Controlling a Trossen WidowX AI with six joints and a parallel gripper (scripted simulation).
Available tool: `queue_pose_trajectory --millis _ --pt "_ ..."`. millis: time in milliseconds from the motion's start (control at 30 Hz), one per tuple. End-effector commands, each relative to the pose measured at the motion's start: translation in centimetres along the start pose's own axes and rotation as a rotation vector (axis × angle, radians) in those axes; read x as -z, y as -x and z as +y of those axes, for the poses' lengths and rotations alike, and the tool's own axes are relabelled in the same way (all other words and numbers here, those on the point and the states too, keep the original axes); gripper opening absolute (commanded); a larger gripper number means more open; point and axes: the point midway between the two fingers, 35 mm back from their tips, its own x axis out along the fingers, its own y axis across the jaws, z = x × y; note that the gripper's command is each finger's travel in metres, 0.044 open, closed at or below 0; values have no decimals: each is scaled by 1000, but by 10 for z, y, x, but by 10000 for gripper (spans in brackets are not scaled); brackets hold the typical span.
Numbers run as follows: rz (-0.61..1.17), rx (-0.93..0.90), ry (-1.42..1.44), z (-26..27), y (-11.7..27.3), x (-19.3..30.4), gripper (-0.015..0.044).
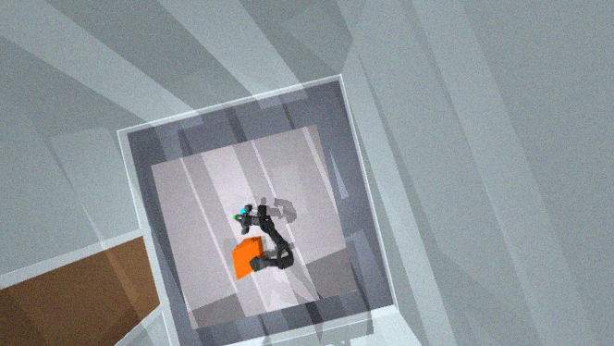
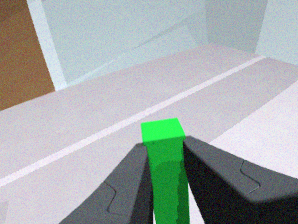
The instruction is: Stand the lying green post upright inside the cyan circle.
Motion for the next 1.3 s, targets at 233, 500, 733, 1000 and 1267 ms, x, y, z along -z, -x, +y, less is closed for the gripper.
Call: queue_pose_trajectory --millis 233,500,733,1000,1267 --pt "-61 39 46 1 8 -4 23" --pt "-61 39 46 1 8 -4 23" --pt "-61 39 46 1 8 -4 23" --pt "-56 37 46 -3 4 25 23" --pt "-55 36 46 -5 -2 61 23"
